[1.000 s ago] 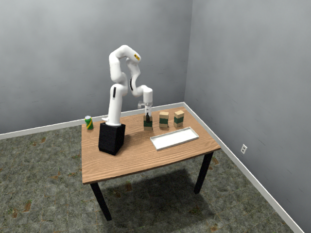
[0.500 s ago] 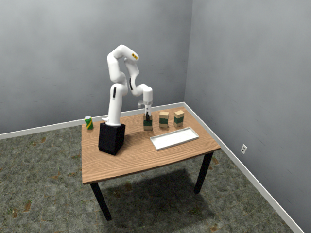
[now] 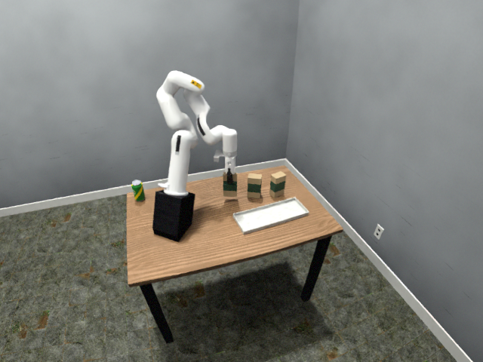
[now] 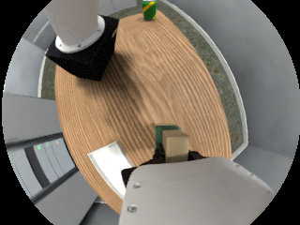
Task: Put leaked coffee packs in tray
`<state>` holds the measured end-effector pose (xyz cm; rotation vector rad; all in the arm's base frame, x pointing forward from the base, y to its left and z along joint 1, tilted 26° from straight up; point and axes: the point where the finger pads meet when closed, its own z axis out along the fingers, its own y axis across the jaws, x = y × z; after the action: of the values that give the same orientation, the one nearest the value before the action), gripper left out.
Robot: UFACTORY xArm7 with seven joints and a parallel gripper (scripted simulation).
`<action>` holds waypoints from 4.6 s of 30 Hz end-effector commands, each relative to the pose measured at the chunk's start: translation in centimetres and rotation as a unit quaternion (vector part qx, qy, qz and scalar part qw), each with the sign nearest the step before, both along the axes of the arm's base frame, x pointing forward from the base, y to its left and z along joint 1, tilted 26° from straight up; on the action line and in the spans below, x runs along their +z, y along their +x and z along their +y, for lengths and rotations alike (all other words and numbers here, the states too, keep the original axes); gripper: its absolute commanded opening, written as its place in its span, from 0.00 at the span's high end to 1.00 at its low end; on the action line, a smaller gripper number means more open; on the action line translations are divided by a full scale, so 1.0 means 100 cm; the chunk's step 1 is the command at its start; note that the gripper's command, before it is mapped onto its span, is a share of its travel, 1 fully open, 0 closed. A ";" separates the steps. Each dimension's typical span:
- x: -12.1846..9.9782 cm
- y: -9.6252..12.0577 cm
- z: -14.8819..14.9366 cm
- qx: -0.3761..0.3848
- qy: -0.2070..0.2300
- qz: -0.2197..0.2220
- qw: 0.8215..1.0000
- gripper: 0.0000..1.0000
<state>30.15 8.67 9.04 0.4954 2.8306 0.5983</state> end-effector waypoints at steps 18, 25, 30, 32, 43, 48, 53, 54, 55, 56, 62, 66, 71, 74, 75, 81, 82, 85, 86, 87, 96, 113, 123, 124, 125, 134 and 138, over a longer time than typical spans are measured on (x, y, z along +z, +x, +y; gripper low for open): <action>0.010 -0.004 -0.004 0.000 0.000 0.002 1.000 0.75; 0.008 -0.002 -0.011 0.000 0.000 0.002 1.000 0.75; 0.003 0.001 -0.026 0.000 0.000 0.002 1.000 0.75; 0.000 0.003 -0.035 0.000 0.000 0.002 1.000 0.75; -0.018 0.015 -0.088 0.000 0.000 0.002 1.000 0.75; -0.029 0.023 -0.122 0.000 0.000 0.002 1.000 0.75; -0.039 0.030 -0.154 0.000 0.000 0.002 1.000 0.75; -0.041 0.031 -0.160 0.000 0.000 0.002 1.000 0.75; -0.041 0.031 -0.160 0.000 0.000 0.002 1.000 0.75; -0.041 0.031 -0.160 0.000 0.000 0.002 1.000 0.75; -0.051 0.038 -0.189 0.000 0.000 0.001 1.000 0.75; -0.055 0.041 -0.202 0.000 0.000 0.001 1.000 0.75; -0.057 0.042 -0.209 0.000 0.000 0.001 1.000 0.75; -0.058 0.043 -0.209 0.000 0.000 0.001 1.000 0.75; -0.058 0.043 -0.209 0.000 0.000 0.001 1.000 0.75; -0.058 0.043 -0.210 0.000 0.000 0.002 1.000 0.75; -0.058 0.043 -0.210 0.000 0.000 0.002 1.000 0.75; -0.058 0.043 -0.210 0.000 0.000 0.002 1.000 0.75; -0.058 0.043 -0.210 0.000 0.000 0.002 1.000 0.75; -0.058 0.043 -0.210 0.000 0.000 0.002 1.000 0.75; -0.061 0.044 -0.208 0.000 0.000 0.001 1.000 0.75; -0.090 0.052 -0.197 0.000 0.000 0.001 1.000 0.75; -0.101 0.055 -0.192 0.000 0.000 0.001 1.000 0.75; -0.101 0.055 -0.192 0.000 0.000 0.001 1.000 0.75; -0.101 0.055 -0.192 0.000 0.000 0.001 1.000 0.75; -0.102 0.055 -0.192 0.000 0.000 0.002 1.000 0.75; -0.102 0.055 -0.192 0.000 0.000 0.002 1.000 0.75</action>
<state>35.62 -10.41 -1.18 0.4946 2.8357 0.6019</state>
